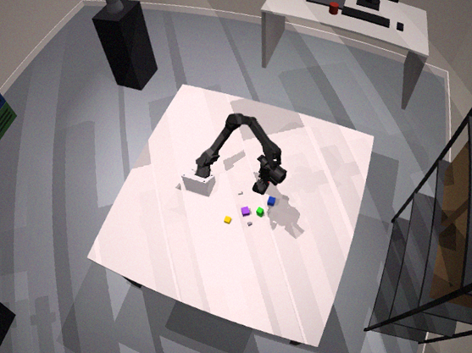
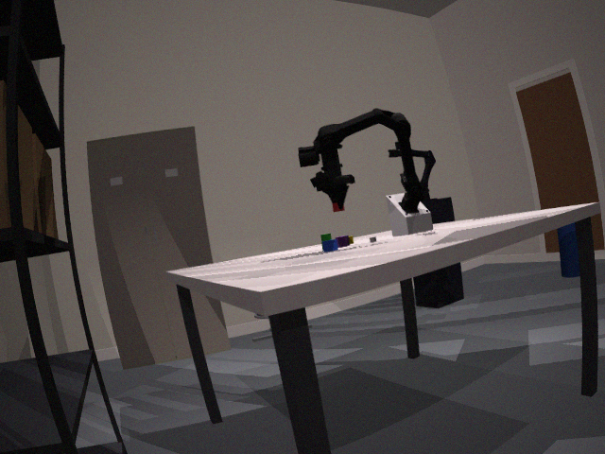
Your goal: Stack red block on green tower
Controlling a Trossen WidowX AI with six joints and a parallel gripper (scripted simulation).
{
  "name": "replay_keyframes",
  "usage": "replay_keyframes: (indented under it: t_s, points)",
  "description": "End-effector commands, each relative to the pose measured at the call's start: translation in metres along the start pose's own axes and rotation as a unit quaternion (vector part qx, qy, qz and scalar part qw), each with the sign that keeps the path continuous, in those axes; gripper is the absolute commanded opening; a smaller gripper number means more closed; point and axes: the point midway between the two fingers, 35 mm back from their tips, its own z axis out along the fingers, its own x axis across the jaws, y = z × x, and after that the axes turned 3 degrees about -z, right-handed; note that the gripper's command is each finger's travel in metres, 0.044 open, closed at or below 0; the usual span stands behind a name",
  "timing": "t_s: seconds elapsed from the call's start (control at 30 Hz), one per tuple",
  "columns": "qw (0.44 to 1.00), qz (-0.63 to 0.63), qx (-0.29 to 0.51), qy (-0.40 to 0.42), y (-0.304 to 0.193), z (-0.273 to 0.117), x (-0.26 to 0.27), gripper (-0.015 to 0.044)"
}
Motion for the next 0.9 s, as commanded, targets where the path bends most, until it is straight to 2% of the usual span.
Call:
replay_keyframes:
  t_s: [0.0, 0.5, 0.67, 0.87]
  points:
    - [1.0, -0.008, -0.005, -0.007, 0.007, -0.002, -0.024, 0.0]
    - [1.0, -0.015, -0.001, 0.004, 0.017, 0.004, -0.101, 0.0]
    - [1.0, -0.015, -0.001, 0.005, 0.016, 0.008, -0.105, 0.0]
    - [1.0, -0.015, -0.001, 0.006, 0.016, 0.035, -0.104, 0.0]
